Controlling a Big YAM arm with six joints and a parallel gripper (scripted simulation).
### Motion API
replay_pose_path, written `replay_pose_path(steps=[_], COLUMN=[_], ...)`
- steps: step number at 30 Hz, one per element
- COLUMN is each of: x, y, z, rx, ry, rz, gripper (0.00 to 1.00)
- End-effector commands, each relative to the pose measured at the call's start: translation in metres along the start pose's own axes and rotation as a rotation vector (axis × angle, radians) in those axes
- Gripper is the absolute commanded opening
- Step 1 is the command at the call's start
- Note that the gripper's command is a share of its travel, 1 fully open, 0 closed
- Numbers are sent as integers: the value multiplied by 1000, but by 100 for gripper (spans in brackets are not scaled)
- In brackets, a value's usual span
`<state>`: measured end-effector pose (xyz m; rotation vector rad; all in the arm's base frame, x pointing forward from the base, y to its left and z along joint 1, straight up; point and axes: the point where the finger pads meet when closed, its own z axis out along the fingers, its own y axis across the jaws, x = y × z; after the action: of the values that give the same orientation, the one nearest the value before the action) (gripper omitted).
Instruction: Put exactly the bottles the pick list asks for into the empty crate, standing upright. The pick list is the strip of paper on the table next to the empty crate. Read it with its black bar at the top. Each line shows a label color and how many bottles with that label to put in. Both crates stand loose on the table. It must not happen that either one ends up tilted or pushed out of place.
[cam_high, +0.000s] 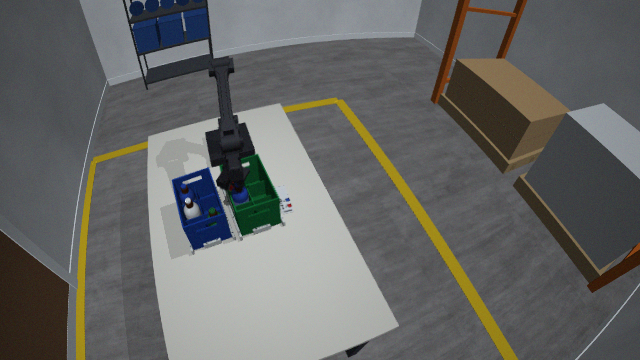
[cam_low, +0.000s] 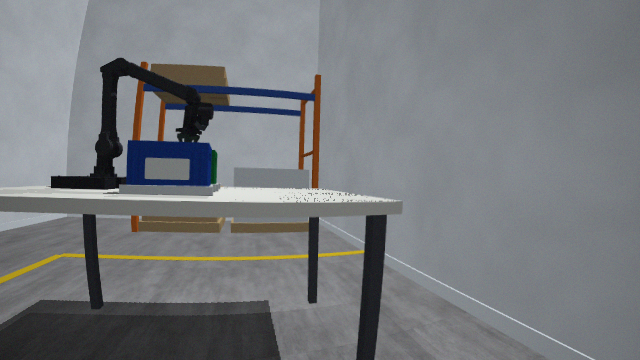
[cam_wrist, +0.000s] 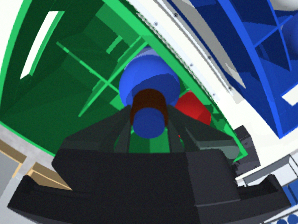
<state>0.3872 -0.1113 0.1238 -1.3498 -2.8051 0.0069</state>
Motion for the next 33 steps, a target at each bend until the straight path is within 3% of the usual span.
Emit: replay_pose_path(steps=[1,12,25,27,28,33], x=[-25,-25,-18,-18,-26,-18], y=[21,21,16,16,22,16], z=[-36,-35,-13,-13,-26,-10], rx=[-66,-71,-49,-49,-68,-49], ry=[-92,-100,-69,-69,-95,-68], rz=[-2,-2,-2,-2,-2,-2], gripper=[0,0,0,0,0,0])
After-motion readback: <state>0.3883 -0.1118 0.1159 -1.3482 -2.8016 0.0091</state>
